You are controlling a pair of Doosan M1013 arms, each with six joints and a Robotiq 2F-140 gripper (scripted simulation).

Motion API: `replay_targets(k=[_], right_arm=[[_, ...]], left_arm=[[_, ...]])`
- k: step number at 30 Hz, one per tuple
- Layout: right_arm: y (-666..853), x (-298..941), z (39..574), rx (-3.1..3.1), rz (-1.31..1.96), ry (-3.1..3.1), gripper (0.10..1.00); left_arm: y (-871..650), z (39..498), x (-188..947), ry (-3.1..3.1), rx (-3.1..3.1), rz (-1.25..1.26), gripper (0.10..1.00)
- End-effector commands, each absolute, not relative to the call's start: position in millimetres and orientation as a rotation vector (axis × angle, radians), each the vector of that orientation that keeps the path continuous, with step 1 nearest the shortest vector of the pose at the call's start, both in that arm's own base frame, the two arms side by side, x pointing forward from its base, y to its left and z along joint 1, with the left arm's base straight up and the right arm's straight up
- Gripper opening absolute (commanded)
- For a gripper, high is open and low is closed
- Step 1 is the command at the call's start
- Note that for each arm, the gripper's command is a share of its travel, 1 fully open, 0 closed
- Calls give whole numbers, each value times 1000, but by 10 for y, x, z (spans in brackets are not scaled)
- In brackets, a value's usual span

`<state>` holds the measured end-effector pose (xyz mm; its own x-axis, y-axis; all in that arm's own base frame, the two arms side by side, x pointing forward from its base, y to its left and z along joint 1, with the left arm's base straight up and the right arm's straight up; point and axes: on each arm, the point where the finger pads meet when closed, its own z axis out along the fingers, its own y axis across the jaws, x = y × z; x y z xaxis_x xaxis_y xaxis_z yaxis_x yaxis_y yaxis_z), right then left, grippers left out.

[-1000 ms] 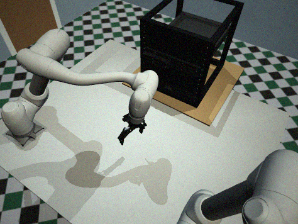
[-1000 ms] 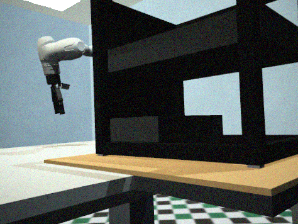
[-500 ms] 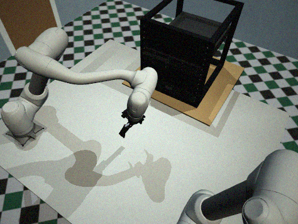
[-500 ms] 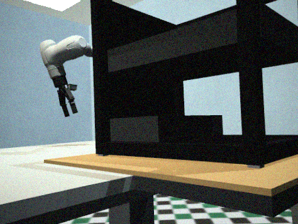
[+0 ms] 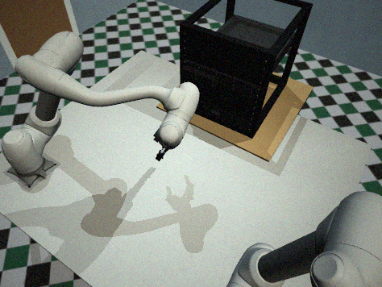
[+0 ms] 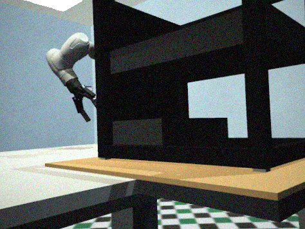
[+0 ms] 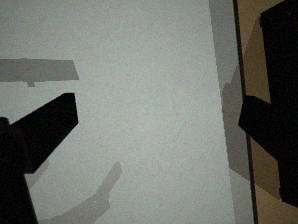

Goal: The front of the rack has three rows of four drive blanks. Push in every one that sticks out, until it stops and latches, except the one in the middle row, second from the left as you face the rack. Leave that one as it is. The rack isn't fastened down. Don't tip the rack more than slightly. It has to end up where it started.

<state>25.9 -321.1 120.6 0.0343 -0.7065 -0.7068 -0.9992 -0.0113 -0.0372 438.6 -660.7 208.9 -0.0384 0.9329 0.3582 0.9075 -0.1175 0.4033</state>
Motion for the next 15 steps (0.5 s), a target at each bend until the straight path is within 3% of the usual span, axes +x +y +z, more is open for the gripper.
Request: replay_targets(k=[1, 15], right_arm=[[-3214, 260, 1210, -1774, 696, 1727, 1000], [-3214, 260, 1210, -1774, 696, 1727, 1000]], left_arm=[[-6461, 2134, 4615, 2042, 2051, 957, 1000], [-5901, 2614, 5632, 1834, 1618, 1263, 1000]])
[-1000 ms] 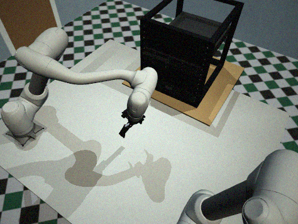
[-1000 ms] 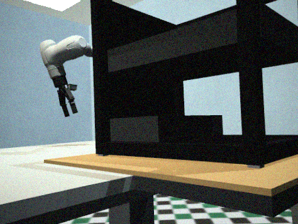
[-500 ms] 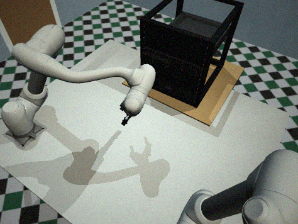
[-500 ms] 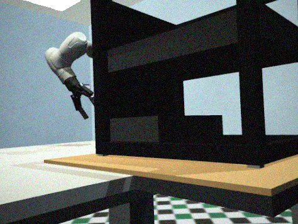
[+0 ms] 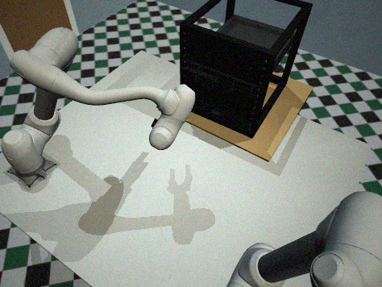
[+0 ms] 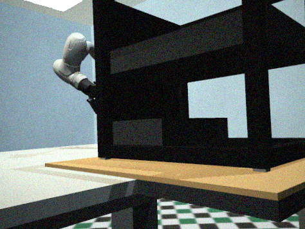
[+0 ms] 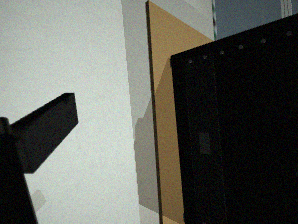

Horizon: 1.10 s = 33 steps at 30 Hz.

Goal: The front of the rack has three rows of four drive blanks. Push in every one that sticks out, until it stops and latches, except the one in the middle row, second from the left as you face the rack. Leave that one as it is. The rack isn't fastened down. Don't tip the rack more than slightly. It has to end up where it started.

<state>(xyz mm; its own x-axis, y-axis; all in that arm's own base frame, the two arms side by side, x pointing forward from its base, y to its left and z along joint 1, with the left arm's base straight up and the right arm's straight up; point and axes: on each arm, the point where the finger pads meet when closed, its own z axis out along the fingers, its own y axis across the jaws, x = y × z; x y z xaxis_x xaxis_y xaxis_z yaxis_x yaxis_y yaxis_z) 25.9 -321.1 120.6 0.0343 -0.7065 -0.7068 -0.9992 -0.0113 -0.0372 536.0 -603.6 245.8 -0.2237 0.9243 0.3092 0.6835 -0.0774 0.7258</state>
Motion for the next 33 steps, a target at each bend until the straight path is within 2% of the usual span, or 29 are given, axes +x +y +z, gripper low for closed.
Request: replay_targets(k=[1, 17, 33], right_arm=[[-3214, 260, 1210, -1774, 696, 1727, 1000], [-3214, 260, 1210, -1774, 696, 1727, 1000], [-3214, 260, 1210, -1774, 696, 1727, 1000]], left_arm=[[-5901, 2614, 5632, 1834, 1618, 1263, 1000], [-5763, 3278, 6260, 1475, 1298, 1318, 1000], [-5872, 3564, 6357, 1276, 1205, 1255, 1000]])
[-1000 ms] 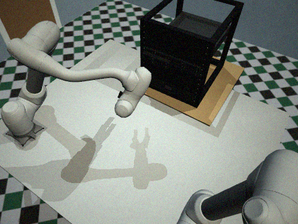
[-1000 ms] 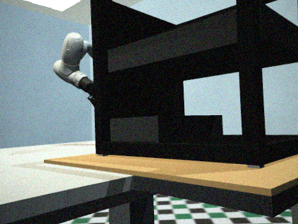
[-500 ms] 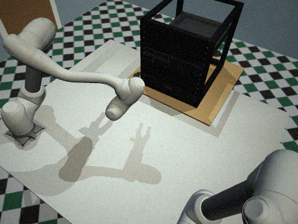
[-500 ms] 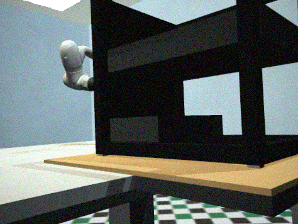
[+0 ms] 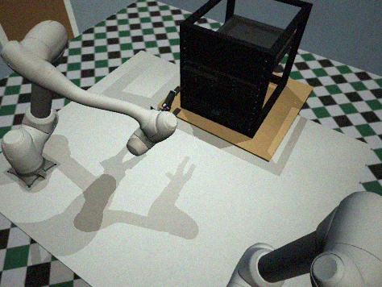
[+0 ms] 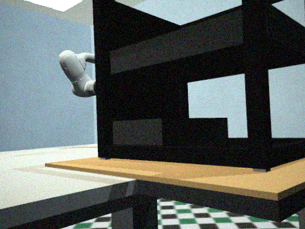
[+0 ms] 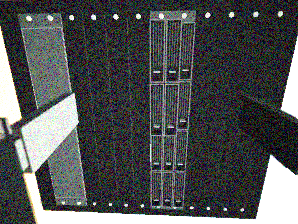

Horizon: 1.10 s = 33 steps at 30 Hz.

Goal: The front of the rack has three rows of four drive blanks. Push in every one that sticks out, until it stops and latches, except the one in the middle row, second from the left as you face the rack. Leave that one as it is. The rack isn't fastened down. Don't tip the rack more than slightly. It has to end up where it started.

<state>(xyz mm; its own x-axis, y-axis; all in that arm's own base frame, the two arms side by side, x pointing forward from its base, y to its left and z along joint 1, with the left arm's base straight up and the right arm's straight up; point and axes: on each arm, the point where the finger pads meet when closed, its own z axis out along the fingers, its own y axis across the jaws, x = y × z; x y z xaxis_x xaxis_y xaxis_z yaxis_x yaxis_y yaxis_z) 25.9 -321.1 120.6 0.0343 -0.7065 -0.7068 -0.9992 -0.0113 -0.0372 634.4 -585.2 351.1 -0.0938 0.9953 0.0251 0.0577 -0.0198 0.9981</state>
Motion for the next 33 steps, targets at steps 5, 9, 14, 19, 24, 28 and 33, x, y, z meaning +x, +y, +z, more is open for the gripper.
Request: replay_targets(k=[5, 9, 14, 19, 24, 28, 33], right_arm=[[-3214, 260, 1210, -1774, 696, 1727, 1000], [-3214, 260, 1210, -1774, 696, 1727, 1000], [-3214, 260, 1210, -1774, 696, 1727, 1000], [-3214, 260, 1210, -1774, 696, 1727, 1000], [-3214, 260, 1210, -1774, 696, 1727, 1000], [-3214, 260, 1210, -1774, 696, 1727, 1000], [-3214, 260, 1210, -1774, 696, 1727, 1000]], left_arm=[[-5888, 3587, 6357, 1257, 1198, 1246, 1000], [-5901, 3604, 6357, 1242, 1194, 1239, 1000], [-5906, 3611, 6356, 1236, 1192, 1236, 1000], [-5907, 3611, 6356, 1236, 1192, 1236, 1000], [-5907, 3611, 6356, 1236, 1192, 1236, 1000], [-5907, 3611, 6356, 1236, 1192, 1236, 1000], [-5907, 3611, 6356, 1236, 1192, 1236, 1000]])
